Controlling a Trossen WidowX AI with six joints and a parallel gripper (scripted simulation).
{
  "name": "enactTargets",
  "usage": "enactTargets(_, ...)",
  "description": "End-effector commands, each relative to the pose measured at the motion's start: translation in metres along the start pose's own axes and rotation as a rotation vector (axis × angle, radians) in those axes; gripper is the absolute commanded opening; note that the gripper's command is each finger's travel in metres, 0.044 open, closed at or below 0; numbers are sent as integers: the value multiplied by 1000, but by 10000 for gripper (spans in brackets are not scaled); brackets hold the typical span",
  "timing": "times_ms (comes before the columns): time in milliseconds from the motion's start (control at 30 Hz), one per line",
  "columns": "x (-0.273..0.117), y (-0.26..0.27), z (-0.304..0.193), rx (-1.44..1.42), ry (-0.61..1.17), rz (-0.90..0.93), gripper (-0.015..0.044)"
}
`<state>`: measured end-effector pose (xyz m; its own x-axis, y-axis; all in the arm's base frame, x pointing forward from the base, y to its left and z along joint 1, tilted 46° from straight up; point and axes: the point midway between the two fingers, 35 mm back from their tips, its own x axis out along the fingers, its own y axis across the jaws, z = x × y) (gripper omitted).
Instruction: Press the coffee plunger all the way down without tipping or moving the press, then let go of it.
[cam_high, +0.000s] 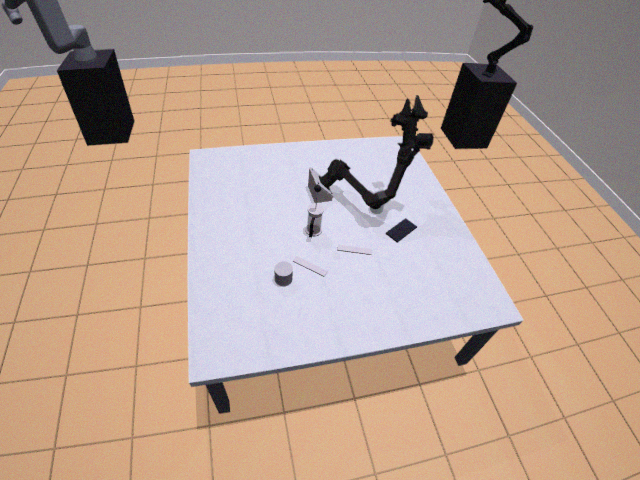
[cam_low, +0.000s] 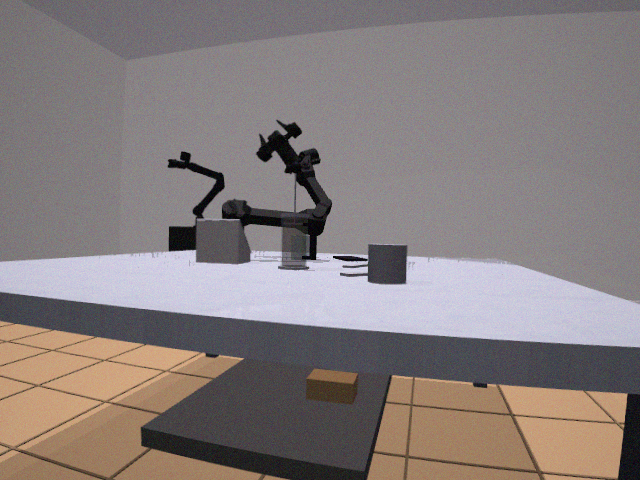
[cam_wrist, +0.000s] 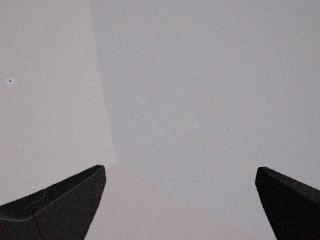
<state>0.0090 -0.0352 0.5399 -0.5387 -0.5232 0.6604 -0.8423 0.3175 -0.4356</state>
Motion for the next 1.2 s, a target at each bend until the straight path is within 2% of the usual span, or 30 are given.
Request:
enactTargets(0,2,2,2,14,-11,1,426)
enactTargets(100,16,16,17,135,-107,13,440)
enactTargets(333,60,53,111,641,-549,118,440)
enactTargets(567,59,50,221,1064,-1011,336,440)
enactTargets(833,1,16,327,1322,-1514,728,440)
enactTargets(1000,-57,-11,373,1371,-1792,1107,440)
enactTargets(1167,-127,-35,400,1274,-1990,1589,440)
